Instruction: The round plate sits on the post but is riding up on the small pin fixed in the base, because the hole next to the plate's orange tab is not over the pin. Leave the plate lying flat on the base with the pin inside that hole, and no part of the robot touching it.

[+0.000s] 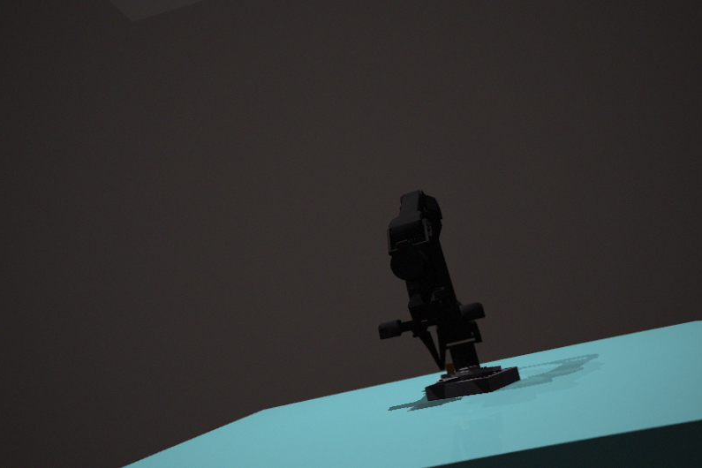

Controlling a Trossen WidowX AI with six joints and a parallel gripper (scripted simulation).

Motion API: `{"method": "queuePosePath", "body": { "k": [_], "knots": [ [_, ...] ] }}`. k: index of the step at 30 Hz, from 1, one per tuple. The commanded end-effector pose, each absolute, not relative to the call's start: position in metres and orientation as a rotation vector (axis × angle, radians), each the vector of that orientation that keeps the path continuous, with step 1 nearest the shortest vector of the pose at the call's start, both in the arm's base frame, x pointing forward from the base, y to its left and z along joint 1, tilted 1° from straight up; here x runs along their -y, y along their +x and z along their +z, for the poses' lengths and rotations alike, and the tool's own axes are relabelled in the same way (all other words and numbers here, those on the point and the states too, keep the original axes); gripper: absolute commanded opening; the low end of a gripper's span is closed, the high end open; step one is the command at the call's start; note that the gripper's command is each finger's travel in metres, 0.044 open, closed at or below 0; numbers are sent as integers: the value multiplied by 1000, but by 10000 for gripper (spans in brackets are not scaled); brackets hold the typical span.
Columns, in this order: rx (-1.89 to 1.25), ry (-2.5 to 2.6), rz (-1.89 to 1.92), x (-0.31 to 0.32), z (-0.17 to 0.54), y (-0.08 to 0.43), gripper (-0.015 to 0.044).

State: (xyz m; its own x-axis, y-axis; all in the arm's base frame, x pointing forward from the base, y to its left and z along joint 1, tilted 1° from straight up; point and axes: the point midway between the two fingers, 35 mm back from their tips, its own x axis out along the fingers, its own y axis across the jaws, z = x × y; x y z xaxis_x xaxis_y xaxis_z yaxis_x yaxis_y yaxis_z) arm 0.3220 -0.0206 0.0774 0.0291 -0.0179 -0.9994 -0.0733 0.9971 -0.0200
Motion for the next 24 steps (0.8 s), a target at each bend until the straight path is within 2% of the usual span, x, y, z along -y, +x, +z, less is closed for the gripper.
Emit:
{"method": "queuePosePath", "body": {
  "k": [1,17,24],
  "knots": [
    [-1543,-69,43,17,78,326,0],
    [-1542,-68,43,8,77,335,0],
    [-1542,-68,43,8,108,333,0]
  ]
}}
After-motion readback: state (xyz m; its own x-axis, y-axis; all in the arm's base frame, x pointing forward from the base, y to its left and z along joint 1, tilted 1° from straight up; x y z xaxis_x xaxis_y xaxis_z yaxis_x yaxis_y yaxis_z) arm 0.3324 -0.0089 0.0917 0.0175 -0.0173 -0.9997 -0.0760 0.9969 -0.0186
